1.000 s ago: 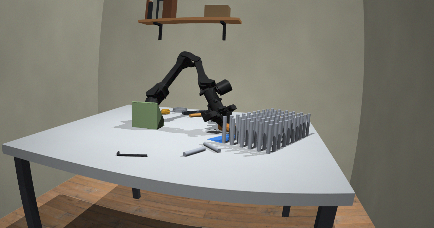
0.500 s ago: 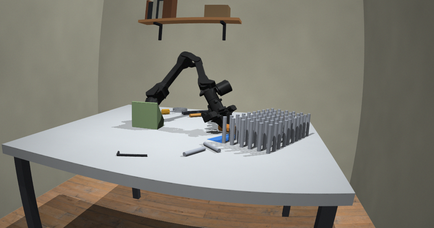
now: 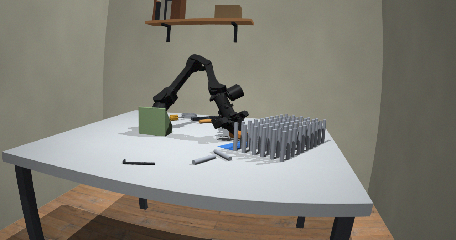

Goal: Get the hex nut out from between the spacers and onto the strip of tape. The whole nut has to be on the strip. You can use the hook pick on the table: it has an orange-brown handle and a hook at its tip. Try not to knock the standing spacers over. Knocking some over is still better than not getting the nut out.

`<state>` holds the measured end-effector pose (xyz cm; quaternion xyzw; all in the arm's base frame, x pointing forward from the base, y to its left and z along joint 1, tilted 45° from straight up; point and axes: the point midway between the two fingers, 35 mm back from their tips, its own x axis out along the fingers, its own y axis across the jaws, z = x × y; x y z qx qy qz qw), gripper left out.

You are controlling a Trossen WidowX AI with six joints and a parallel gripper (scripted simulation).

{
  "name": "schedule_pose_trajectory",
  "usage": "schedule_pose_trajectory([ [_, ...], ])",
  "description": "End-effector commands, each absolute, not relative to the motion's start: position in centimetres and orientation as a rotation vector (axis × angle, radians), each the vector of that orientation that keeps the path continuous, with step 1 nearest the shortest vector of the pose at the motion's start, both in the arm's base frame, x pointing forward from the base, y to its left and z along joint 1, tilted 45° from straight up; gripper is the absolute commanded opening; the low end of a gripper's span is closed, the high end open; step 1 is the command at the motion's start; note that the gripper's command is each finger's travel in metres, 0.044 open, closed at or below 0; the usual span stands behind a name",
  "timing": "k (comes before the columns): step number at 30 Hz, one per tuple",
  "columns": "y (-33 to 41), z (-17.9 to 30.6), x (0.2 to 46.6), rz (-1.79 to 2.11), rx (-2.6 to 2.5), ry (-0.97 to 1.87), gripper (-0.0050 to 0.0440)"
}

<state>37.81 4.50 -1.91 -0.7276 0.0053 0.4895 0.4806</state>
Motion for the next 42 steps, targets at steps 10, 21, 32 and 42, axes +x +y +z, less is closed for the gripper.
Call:
schedule_pose_trajectory([
  [10, 4.3, -1.7, 38.2, 1.173, -1.788, 0.022, -0.005],
  [21, 5.0, -0.9, 37.3, 1.169, -1.79, 0.004, -0.005],
  [32, 5.4, -0.6, 36.1, 1.177, -1.785, 0.005, -0.005],
  [42, 5.9, -0.3, 34.8, 1.185, -1.78, 0.005, -0.005],
])
